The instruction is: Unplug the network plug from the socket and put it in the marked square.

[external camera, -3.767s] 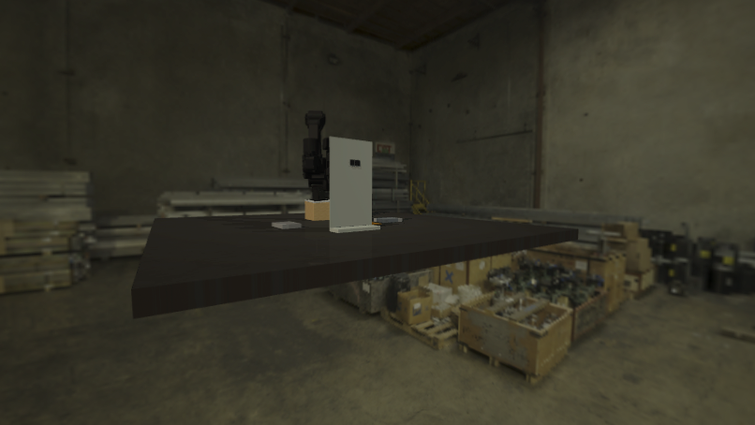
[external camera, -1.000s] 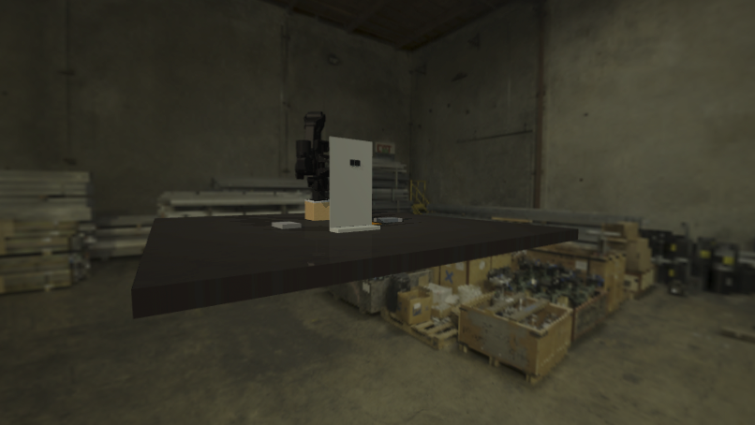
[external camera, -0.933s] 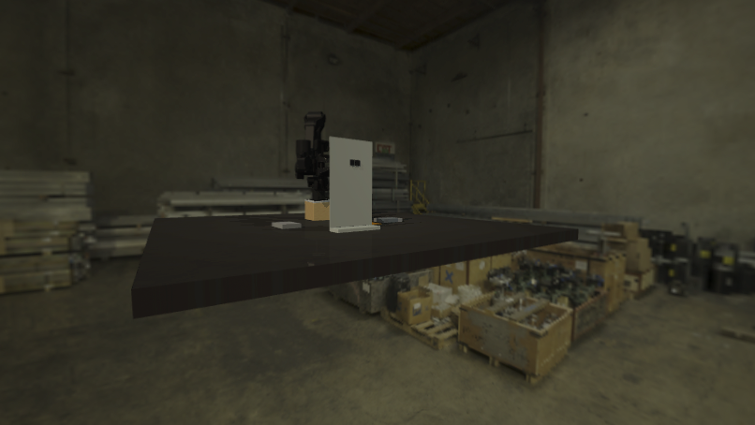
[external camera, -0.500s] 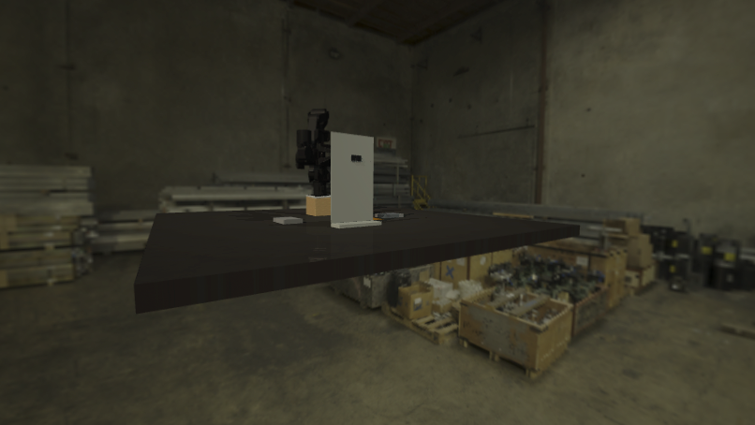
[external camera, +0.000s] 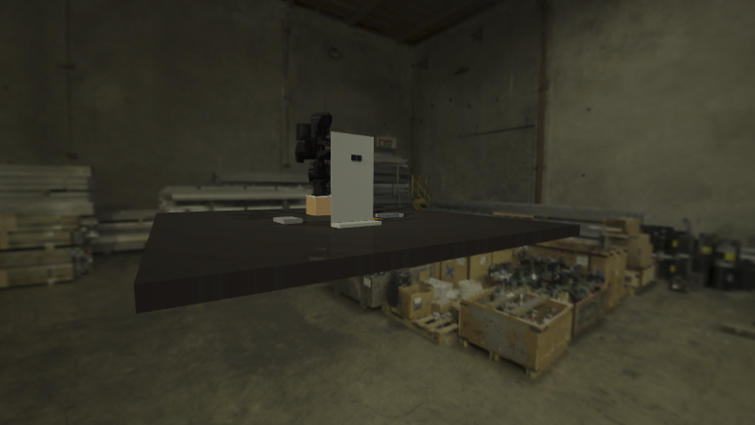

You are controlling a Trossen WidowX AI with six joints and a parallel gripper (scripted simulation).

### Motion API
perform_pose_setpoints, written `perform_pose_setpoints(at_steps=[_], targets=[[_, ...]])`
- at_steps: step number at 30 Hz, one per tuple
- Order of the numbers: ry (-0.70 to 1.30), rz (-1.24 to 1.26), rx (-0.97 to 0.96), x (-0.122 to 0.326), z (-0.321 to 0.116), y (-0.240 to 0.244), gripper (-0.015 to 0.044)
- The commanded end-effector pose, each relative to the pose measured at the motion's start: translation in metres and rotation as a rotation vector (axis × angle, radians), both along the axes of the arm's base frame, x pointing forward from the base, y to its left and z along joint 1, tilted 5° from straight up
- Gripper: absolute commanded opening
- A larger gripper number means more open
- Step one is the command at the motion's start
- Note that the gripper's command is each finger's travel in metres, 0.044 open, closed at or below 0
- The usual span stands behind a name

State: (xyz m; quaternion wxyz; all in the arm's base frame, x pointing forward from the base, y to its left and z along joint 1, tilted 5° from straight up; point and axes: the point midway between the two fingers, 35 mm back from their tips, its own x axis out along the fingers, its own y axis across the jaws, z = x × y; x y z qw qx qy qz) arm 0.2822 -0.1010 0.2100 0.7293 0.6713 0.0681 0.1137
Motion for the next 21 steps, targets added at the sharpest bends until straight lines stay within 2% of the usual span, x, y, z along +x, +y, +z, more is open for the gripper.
perform_pose_setpoints(at_steps=[1, 8, 21], targets=[[-0.001, 0.002, 0.002, -0.004, 0.007, 0.002, 0.0000], [0.005, 0.002, 0.008, -0.006, 0.011, 0.005, 0.0000], [0.113, -0.013, 0.110, 0.016, -0.011, 0.024, 0.0000]])
